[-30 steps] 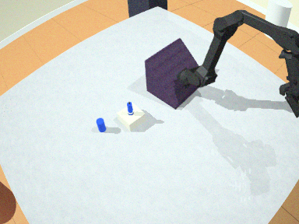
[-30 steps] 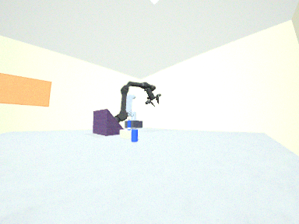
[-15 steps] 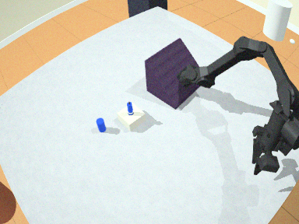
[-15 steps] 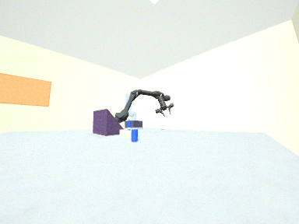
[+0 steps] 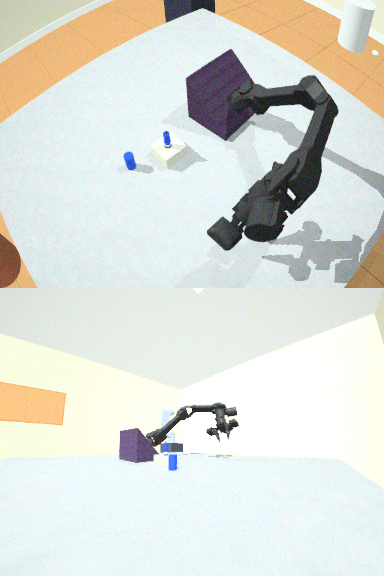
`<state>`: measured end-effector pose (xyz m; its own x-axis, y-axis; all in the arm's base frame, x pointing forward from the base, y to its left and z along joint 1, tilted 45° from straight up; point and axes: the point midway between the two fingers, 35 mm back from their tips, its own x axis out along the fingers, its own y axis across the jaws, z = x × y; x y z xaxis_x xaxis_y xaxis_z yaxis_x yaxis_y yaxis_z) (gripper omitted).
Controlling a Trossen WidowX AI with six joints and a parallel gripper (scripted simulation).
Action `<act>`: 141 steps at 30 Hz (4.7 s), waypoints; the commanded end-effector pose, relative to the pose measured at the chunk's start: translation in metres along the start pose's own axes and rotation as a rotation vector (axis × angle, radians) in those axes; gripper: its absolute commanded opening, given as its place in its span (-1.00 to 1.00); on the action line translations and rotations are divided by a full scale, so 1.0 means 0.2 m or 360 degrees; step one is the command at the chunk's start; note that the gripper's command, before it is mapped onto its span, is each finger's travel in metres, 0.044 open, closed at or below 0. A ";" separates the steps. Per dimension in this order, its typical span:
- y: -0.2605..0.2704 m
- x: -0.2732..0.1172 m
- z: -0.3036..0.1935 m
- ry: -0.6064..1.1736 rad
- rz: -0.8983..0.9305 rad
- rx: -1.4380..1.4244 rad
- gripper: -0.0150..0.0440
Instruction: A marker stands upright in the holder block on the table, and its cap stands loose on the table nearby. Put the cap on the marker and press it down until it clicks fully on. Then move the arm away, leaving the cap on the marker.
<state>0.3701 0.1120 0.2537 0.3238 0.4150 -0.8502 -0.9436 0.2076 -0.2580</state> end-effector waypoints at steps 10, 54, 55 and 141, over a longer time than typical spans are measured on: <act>-0.13 0.30 -0.95 0.0069 0.0325 0.0652 0.34; 0.22 0.79 -1.70 -0.0269 0.0613 0.1321 0.34; 0.22 0.80 -1.70 -0.0269 0.0613 0.1321 0.34; 0.43 0.34 -1.66 -0.0261 0.0616 0.1326 -0.49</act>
<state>0.2972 -0.1378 0.0162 0.0686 0.6949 -0.7158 -0.6530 0.5738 0.4943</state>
